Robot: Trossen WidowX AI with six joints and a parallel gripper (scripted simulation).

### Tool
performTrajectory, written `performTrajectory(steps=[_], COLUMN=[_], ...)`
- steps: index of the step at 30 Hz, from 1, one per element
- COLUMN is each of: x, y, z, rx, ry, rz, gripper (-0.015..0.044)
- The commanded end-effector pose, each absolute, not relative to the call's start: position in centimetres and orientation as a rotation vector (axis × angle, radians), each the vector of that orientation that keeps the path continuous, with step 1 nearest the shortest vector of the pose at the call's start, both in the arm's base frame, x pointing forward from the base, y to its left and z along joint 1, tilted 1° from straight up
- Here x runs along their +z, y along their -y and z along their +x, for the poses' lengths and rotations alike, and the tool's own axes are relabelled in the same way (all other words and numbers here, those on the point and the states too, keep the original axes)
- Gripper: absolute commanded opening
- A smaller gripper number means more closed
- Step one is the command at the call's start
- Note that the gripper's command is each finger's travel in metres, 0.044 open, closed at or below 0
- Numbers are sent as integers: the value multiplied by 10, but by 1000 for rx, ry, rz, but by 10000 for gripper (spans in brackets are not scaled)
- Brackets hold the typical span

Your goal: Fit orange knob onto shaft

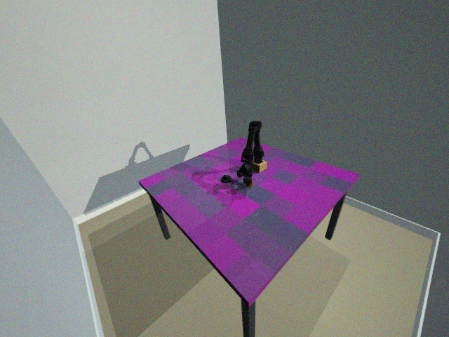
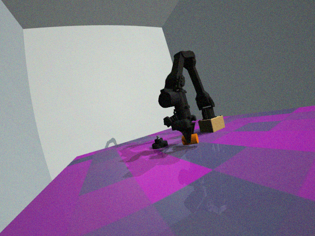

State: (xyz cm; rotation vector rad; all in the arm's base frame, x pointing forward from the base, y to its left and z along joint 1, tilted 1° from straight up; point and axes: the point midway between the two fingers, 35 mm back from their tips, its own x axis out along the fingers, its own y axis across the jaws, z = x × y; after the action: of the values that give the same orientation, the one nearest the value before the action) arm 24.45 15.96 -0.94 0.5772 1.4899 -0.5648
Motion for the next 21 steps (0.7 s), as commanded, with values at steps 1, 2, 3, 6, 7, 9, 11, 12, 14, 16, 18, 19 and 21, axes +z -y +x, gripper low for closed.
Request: performTrajectory(steps=[1,2,3,6,7,9,11,12,14,16,18,19,21], x=[-8,-8,-8,-8,-8,-8,-8,-8,-8,-8,-8,-8,-8], y=[-160,-160,-160,-160,-160,-160,-160,-160,-160,-160,-160,-160,-160], z=[245,245,245,245,245,245,245,245,245,245,245,245,245], rx=[-662,-689,-716,-796,-818,-835,-835,-835,-853,-901,-954,-980,-1032], ry=[-1455,-1447,-1438,-1408,-1399,-1392,-1392,-1392,-1385,-1364,-1339,-1327,-1300], rz=[676,703,730,811,833,851,851,851,869,918,971,997,1050], gripper=[179,179,179,179,179,179,179,179,179,179,179,179,179])
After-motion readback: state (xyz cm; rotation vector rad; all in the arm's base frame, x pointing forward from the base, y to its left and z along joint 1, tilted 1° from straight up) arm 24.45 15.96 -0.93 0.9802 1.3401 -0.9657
